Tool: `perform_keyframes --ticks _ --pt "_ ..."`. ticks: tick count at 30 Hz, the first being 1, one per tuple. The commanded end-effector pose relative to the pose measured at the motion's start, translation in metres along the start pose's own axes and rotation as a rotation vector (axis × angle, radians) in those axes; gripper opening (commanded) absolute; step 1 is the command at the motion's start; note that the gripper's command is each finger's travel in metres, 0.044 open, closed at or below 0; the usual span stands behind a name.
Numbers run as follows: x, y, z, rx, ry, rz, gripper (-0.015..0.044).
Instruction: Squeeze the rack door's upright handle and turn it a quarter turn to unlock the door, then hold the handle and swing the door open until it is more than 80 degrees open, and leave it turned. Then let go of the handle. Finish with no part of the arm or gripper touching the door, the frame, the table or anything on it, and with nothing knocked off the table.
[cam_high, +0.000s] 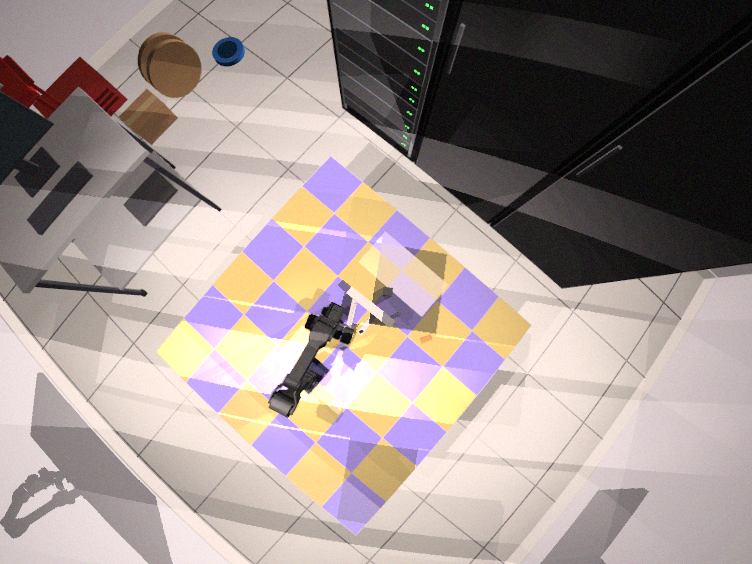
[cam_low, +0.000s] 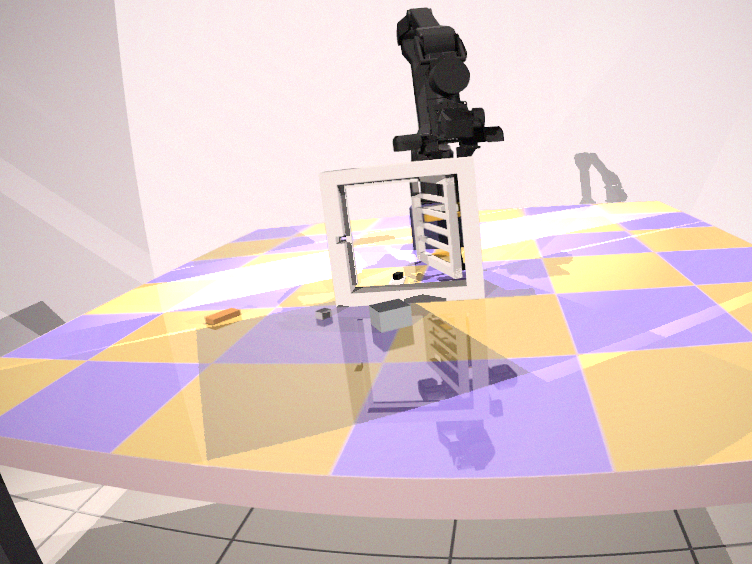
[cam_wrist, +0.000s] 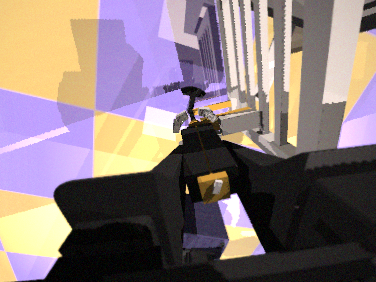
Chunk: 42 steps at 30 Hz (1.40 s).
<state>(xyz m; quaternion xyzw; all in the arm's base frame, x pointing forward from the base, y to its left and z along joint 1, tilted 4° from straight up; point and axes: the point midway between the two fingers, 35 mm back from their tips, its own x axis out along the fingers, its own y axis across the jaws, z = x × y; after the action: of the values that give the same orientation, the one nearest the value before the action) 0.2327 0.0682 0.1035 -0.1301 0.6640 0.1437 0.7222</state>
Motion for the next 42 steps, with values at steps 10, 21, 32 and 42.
perform_keyframes --ticks 10,21,32,42 --pt "0.0 0.02 0.008 0.189 -0.005 -0.007 0.0025" --pt "0.0 0.04 0.018 0.34 -0.005 -0.005 0.0025" --pt "0.0 0.058 0.03 0.489 -0.006 -0.003 0.0025" --pt "0.0 0.059 0.03 0.498 -0.006 -0.003 0.0025"
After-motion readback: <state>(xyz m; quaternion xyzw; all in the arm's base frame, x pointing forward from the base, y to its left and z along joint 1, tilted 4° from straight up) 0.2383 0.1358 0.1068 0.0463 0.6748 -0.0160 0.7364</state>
